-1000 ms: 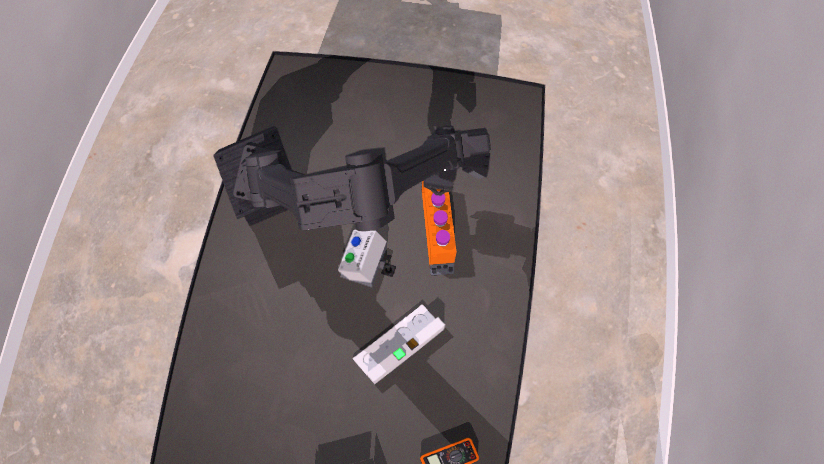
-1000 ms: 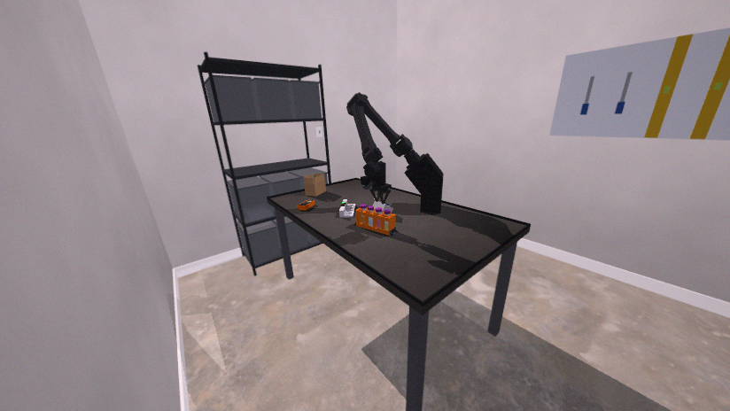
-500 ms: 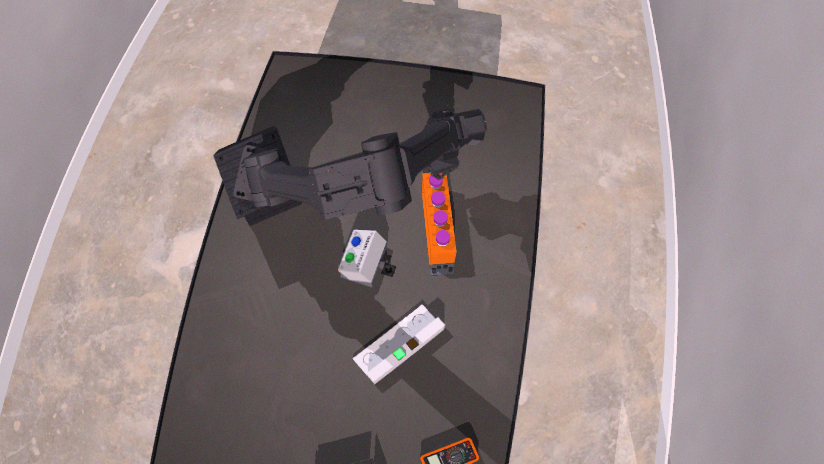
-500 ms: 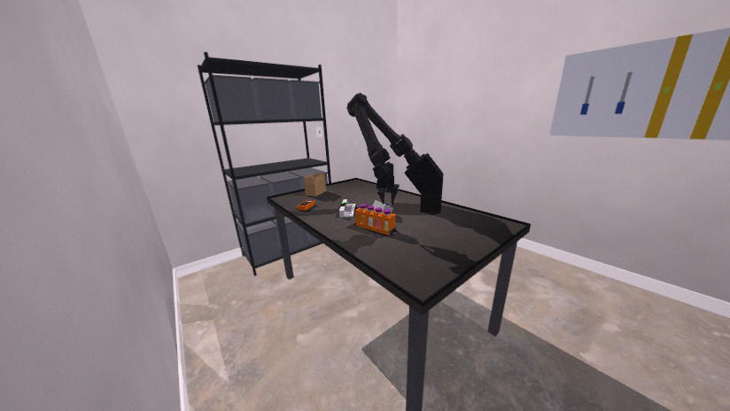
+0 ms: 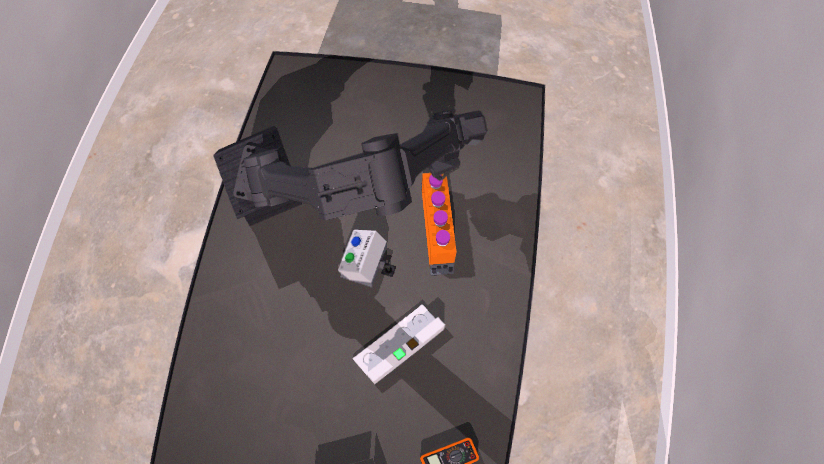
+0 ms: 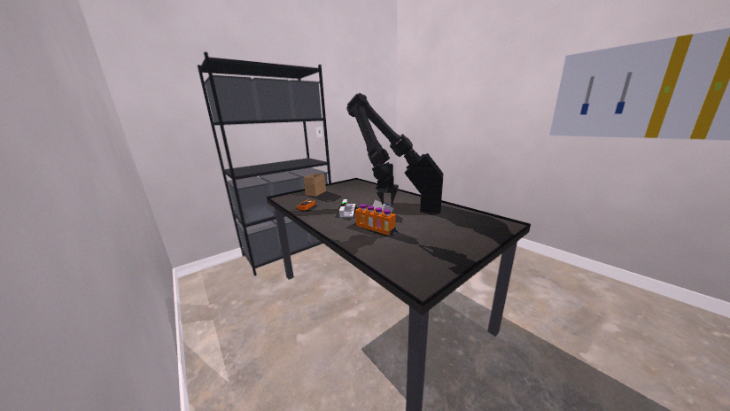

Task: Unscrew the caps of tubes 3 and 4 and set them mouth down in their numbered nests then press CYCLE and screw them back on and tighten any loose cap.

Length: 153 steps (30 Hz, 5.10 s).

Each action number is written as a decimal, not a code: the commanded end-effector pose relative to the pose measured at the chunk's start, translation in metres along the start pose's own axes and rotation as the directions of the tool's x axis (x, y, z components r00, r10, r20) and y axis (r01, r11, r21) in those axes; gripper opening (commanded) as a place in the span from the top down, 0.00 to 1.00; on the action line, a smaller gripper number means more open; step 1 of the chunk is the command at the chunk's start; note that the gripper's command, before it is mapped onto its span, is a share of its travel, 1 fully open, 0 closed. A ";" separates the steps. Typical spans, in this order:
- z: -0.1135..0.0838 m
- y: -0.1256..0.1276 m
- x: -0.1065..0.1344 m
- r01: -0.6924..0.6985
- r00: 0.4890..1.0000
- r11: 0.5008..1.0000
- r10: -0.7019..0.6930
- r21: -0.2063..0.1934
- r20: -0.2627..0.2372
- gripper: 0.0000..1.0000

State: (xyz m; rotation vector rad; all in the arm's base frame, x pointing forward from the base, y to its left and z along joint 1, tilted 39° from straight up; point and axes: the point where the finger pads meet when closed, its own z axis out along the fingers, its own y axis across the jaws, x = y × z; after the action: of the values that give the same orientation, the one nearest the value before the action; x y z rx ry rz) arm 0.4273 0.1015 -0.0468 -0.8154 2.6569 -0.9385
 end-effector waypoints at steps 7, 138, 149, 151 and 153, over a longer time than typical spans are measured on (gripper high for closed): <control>0.038 -0.002 0.007 0.004 1.000 1.000 -0.004 -0.005 -0.017 0.51; 0.056 0.001 0.011 -0.485 0.874 0.874 0.485 0.007 -0.017 0.51; 0.031 0.003 0.001 -0.467 0.884 0.884 0.467 -0.005 0.012 0.51; 0.028 0.003 0.001 -0.467 0.884 0.884 0.467 -0.005 0.012 0.51; 0.022 0.002 0.002 -0.467 0.884 0.884 0.467 -0.003 0.012 0.51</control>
State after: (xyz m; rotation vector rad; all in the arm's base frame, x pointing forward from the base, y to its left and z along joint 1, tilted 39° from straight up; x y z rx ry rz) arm 0.4394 0.0810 -0.0779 -0.1469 2.6616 -0.8007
